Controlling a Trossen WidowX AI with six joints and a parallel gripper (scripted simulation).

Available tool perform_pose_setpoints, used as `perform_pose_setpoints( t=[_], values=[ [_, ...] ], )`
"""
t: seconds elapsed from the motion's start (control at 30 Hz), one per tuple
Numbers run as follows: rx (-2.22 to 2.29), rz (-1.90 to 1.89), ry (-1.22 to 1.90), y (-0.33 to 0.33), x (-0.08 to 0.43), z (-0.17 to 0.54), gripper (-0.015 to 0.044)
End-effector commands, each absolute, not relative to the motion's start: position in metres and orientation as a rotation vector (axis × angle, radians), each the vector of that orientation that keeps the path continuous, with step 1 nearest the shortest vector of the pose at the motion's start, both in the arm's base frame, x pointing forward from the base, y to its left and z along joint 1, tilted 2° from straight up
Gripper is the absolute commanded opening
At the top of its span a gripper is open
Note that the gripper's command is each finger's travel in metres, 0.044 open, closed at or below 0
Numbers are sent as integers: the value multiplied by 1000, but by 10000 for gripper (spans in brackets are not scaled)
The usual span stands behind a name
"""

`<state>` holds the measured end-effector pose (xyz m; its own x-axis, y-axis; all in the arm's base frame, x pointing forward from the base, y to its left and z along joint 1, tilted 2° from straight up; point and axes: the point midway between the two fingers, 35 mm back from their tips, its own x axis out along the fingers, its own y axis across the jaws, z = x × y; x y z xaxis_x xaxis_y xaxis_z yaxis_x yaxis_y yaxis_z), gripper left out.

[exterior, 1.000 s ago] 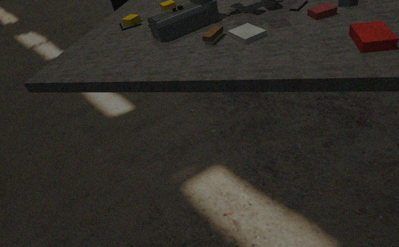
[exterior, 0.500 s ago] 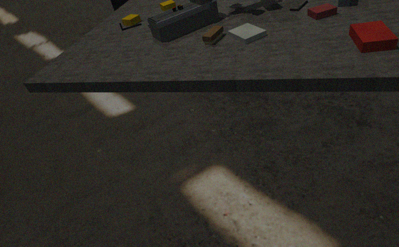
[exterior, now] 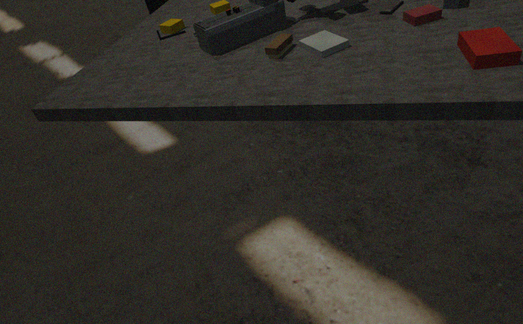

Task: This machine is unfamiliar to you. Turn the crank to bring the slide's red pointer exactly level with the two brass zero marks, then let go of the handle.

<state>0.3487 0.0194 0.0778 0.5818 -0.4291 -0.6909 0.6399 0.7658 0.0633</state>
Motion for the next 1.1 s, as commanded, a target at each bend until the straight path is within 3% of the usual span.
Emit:
perform_pose_setpoints(
  t=[0.0, 1.07],
  values=[
    [319, -637, 728, 17, 347, 69, 0],
    [318, -637, 729, 11, 343, 60, 0]
  ],
)
